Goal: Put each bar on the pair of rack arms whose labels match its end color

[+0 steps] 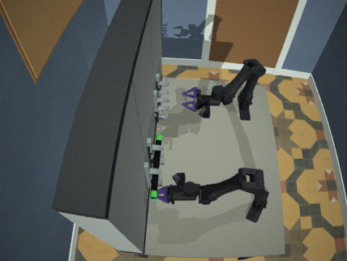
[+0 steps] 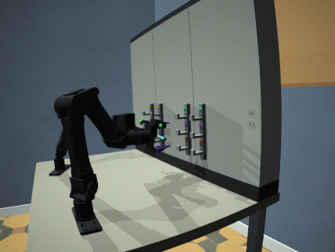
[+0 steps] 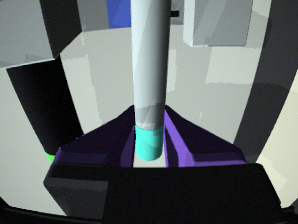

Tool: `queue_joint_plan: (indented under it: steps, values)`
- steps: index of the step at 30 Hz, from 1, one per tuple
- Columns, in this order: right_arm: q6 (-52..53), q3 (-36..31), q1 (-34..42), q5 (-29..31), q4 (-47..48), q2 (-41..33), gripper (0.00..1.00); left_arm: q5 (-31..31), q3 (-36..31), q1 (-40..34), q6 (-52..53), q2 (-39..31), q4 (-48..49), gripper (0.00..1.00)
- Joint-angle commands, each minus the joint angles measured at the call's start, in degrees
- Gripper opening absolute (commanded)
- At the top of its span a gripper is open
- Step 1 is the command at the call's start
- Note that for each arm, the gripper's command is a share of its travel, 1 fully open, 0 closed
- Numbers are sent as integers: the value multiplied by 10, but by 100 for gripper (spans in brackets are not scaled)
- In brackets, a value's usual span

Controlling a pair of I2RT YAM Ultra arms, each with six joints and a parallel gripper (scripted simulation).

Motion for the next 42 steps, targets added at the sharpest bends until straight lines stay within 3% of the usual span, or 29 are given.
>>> queue_joint_plan:
  steps: [1,42]
  values:
    - [1,2,5,2,16,-3,100,0,28,-6,-19,-31,20,0]
    - [1,2,5,2,16,-3,100,-2,-33,-7,-19,-66,45,0]
